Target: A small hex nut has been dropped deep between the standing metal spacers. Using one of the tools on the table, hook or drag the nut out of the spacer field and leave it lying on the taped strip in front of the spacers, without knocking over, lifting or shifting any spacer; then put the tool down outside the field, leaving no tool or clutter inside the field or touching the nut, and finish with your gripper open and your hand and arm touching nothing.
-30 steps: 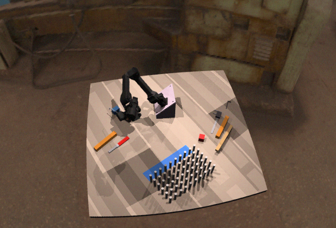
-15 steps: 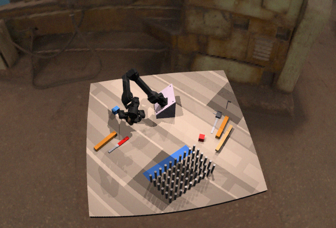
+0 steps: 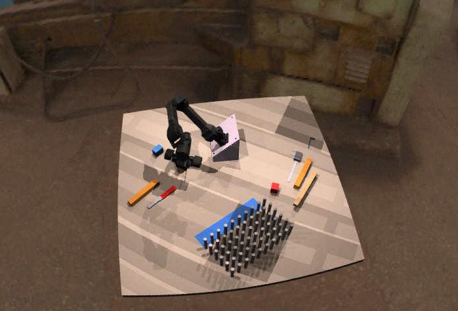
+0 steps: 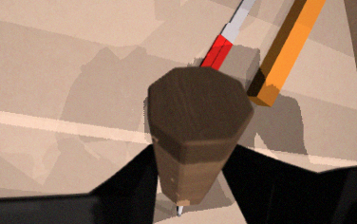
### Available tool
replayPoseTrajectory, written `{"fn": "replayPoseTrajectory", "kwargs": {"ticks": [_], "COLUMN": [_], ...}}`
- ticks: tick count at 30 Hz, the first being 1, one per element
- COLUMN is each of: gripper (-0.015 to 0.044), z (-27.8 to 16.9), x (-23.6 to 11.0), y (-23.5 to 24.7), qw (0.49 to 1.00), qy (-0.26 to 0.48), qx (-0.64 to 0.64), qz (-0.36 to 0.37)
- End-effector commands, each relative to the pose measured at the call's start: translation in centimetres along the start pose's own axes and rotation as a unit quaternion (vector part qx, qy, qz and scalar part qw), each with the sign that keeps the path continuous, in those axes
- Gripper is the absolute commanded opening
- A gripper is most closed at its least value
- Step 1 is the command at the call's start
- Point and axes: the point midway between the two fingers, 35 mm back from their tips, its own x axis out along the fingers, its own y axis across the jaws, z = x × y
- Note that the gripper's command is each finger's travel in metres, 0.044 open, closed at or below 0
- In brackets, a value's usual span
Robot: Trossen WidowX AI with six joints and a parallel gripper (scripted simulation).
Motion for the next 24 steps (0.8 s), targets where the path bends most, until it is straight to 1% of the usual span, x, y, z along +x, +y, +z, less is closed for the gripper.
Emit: {"fn": "replayPoseTrajectory", "kwargs": {"ticks": [1,6,12,24], "gripper": [0.0000,0.0000,0.0000,0.0000], "z": [0.8,1.2,1.6,2.4], "x": [-0.6,-0.9,-1.0,-1.4], "y": [1.0,1.7,2.6,4.6], "qw": [0.997,0.991,0.973,0.905], "qy": [-0.015,-0.021,-0.019,-0.001], "qx": [0.073,0.125,0.219,0.407], "qz": [0.030,0.051,0.075,0.125]}}
